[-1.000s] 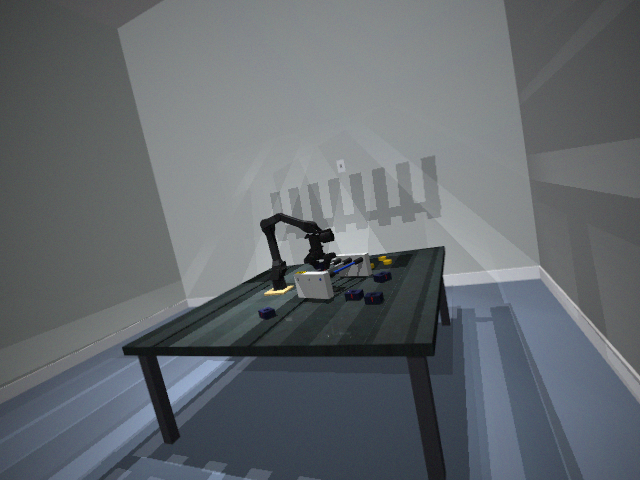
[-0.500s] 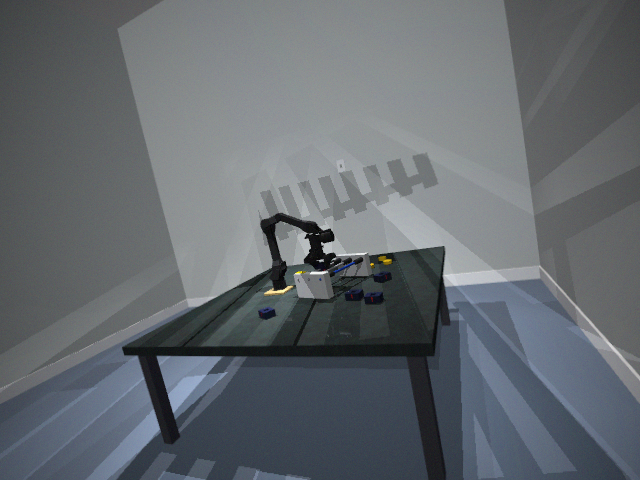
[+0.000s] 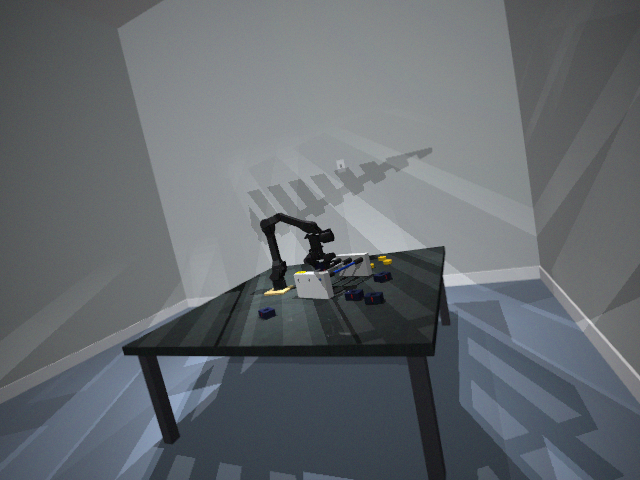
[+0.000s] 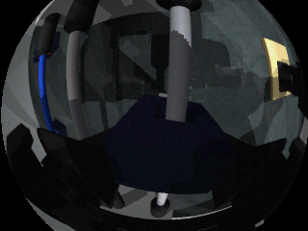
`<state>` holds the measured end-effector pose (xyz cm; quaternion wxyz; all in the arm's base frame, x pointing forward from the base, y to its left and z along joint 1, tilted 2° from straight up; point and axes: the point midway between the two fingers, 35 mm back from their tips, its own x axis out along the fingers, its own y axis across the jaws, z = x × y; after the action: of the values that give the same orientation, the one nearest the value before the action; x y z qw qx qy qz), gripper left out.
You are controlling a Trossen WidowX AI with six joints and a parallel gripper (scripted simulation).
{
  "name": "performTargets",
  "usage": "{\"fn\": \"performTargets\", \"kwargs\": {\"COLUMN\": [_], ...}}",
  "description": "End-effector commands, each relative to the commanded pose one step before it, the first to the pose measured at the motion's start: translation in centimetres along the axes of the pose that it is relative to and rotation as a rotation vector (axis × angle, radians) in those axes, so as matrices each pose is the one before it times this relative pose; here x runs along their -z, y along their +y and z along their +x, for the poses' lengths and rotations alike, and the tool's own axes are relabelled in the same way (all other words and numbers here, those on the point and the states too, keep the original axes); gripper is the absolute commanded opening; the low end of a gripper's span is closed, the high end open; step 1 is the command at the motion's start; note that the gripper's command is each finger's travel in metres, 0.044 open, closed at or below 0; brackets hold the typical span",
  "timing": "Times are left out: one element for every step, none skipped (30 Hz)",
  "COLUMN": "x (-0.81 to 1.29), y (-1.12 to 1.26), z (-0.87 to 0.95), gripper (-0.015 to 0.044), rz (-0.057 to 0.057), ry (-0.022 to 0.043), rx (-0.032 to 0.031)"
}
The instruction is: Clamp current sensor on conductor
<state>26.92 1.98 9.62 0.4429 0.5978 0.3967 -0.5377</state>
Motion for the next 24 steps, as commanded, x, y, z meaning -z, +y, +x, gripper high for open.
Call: {"fn": "performTargets", "kwargs": {"x": [-0.007, 0.0, 0.0, 0.0, 0.0, 0.0, 0.0, 0.0, 0.0, 0.0, 0.0, 0.0, 0.0, 0.0, 0.0, 0.0, 0.0, 0.0, 0.0, 0.0, 0.0, 0.0, 0.0, 0.0], "y": [-0.019, 0.0, 0.0, 0.0, 0.0, 0.0, 0.0, 0.0, 0.0, 0.0, 0.0, 0.0, 0.0, 0.0, 0.0, 0.0, 0.0, 0.0, 0.0, 0.0, 0.0, 0.0, 0.0, 0.0], "z": [-0.027, 0.0, 0.0, 0.0, 0.0, 0.0, 0.0, 0.0, 0.0, 0.0, 0.0, 0.0, 0.0, 0.0, 0.0, 0.0, 0.0, 0.0, 0.0, 0.0, 0.0, 0.0, 0.0, 0.0], "gripper": [0.0131, 0.0158, 0.0184, 0.021, 0.0236, 0.0263, 0.0276, 0.0276, 0.0276, 0.0276, 0.0276, 0.0276, 0.0276, 0.0276, 0.0276, 0.0276, 0.0276, 0.0276, 0.0276, 0.0276, 0.0276, 0.0276, 0.0276, 0.0276], "rz": [0.0001, 0.0, 0.0, 0.0, 0.0, 0.0, 0.0, 0.0, 0.0, 0.0, 0.0, 0.0, 0.0, 0.0, 0.0, 0.0, 0.0, 0.0, 0.0, 0.0, 0.0, 0.0, 0.0, 0.0], "ry": [-0.00018, 0.0, 0.0, 0.0, 0.0, 0.0, 0.0, 0.0, 0.0, 0.0, 0.0, 0.0, 0.0, 0.0, 0.0, 0.0, 0.0, 0.0, 0.0, 0.0, 0.0, 0.0, 0.0, 0.0], "rx": [0.00104, 0.0, 0.0, 0.0, 0.0, 0.0, 0.0, 0.0, 0.0, 0.0, 0.0, 0.0, 0.0, 0.0, 0.0, 0.0, 0.0, 0.0, 0.0, 0.0, 0.0, 0.0, 0.0, 0.0]}}
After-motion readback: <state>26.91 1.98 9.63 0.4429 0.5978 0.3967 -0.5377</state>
